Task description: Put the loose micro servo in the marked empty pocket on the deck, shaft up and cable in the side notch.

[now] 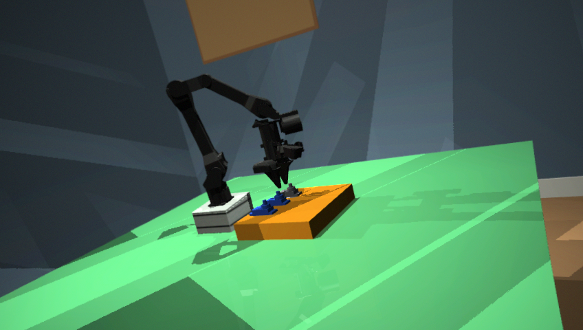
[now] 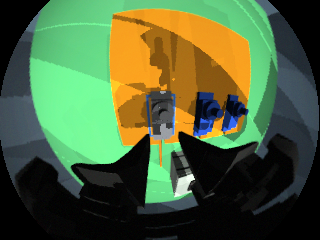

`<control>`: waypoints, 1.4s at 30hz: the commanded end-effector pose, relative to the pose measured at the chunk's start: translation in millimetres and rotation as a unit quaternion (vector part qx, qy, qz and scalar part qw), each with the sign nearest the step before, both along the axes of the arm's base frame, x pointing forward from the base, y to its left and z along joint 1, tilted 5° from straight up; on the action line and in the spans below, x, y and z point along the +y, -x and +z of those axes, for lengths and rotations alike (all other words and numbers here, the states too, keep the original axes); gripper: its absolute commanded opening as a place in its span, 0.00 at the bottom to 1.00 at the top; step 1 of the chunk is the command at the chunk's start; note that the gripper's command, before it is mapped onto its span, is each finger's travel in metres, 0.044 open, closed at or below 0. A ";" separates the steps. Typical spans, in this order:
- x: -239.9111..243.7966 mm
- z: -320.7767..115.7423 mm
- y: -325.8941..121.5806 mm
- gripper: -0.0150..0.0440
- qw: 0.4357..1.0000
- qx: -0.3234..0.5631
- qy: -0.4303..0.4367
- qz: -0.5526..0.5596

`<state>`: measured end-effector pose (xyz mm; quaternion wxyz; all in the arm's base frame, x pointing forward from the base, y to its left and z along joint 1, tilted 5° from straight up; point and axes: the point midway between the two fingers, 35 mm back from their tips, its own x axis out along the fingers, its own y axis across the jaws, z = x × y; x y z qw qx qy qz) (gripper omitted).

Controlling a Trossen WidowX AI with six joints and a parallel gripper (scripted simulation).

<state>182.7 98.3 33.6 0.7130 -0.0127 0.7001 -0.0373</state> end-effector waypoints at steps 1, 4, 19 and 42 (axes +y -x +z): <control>0.8 10.4 0.1 0.57 1.000 0.000 0.000 -0.002; 1.7 7.7 -3.2 0.62 1.000 -0.003 -0.002 0.000; 0.6 77.9 -108.1 1.00 1.000 -0.004 0.000 -0.002; 4.3 124.6 -95.7 1.00 1.000 -0.010 -0.004 -0.006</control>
